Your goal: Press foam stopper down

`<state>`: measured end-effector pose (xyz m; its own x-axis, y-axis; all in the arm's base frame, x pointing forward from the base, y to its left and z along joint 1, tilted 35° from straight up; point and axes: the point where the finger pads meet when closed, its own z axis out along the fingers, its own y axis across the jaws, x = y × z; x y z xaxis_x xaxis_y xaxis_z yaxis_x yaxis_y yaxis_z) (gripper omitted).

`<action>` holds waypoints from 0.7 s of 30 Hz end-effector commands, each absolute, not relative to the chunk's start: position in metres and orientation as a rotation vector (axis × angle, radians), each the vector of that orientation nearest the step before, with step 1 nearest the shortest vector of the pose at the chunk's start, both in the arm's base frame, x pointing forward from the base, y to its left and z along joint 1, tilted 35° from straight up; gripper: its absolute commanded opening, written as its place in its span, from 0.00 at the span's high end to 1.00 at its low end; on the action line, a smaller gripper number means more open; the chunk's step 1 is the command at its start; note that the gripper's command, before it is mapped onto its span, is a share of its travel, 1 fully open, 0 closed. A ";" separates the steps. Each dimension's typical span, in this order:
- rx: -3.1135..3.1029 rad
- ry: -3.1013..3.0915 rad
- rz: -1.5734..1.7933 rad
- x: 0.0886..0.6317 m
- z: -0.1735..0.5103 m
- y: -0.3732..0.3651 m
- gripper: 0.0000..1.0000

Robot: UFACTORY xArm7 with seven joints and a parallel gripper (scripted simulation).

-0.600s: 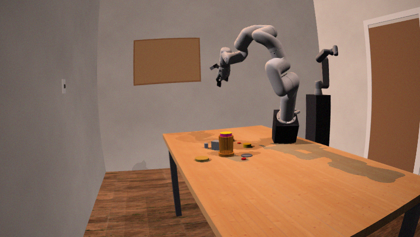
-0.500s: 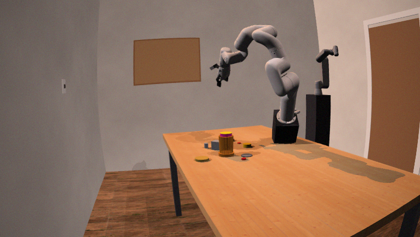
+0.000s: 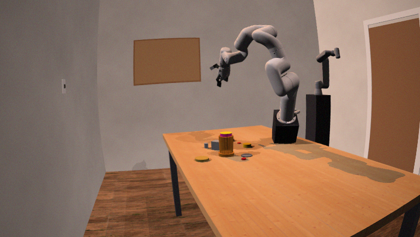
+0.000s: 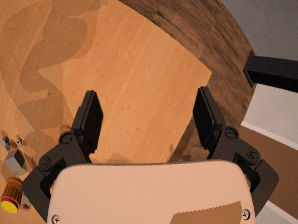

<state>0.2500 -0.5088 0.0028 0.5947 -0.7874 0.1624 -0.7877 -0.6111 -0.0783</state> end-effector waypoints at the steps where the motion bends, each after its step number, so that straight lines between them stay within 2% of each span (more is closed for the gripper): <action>1: 2.810 -1.378 0.295 0.254 0.007 -0.507 1.00; 4: 2.937 -1.288 0.355 0.303 0.027 -0.458 1.00; 10: 3.208 -1.011 0.456 0.348 0.048 -0.392 1.00; 14: 3.309 -0.870 0.483 0.372 0.063 -0.346 1.00; 16: 3.309 -0.870 0.483 0.372 0.063 -0.346 1.00; 17: 3.309 -0.870 0.483 0.391 0.074 -0.313 1.00; 21: 3.403 -0.713 0.501 0.401 0.082 -0.276 1.00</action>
